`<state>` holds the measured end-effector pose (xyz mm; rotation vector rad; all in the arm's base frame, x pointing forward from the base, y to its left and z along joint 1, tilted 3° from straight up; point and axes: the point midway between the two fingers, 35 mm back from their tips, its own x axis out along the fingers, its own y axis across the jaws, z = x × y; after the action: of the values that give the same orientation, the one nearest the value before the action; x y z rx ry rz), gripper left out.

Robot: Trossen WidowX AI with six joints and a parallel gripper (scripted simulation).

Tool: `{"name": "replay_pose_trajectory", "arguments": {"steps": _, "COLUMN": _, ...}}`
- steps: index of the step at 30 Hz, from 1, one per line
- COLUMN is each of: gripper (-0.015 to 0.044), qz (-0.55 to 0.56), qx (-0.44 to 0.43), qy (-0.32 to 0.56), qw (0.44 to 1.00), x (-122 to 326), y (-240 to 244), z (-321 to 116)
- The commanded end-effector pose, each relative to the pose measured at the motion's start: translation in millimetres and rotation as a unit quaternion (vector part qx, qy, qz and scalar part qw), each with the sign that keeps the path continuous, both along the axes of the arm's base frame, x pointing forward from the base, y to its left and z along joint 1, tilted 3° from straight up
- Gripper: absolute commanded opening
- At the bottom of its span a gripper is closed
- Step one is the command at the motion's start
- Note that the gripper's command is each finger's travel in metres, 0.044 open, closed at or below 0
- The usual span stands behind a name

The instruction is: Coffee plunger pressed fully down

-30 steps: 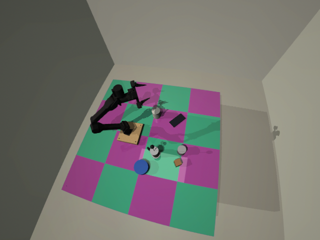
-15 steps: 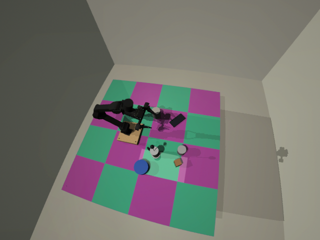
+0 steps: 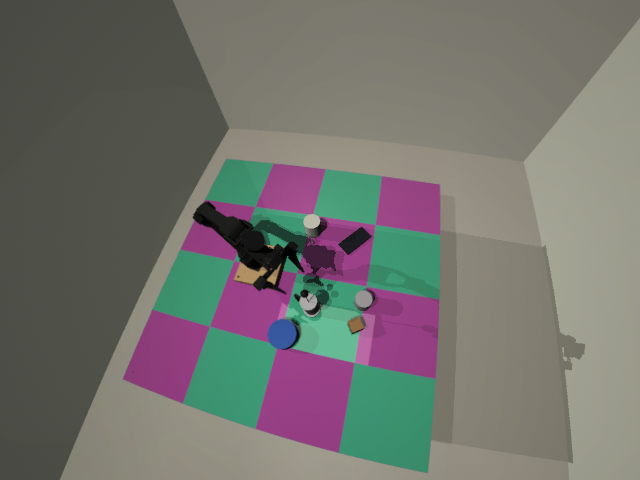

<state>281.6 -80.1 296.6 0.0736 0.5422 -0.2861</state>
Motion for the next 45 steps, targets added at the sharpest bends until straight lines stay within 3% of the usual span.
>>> {"name": "replay_pose_trajectory", "arguments": {"steps": 1, "gripper": 0.044, "qz": 0.001, "qx": -0.001, "qy": 0.006, "qw": 1.0, "x": -1.4, "y": -0.7, "z": -29.7}}
{"name": "replay_pose_trajectory", "arguments": {"steps": 35, "gripper": 0.044, "qz": -0.001, "qx": -0.002, "qy": 0.004, "qw": 1.0, "x": 31.9, "y": -11.6, "z": -62.4}}
{"name": "replay_pose_trajectory", "arguments": {"steps": 45, "gripper": 0.0177, "qz": -0.001, "qx": -0.002, "qy": 0.004, "qw": 1.0, "x": 31.9, "y": -11.6, "z": -62.4}}
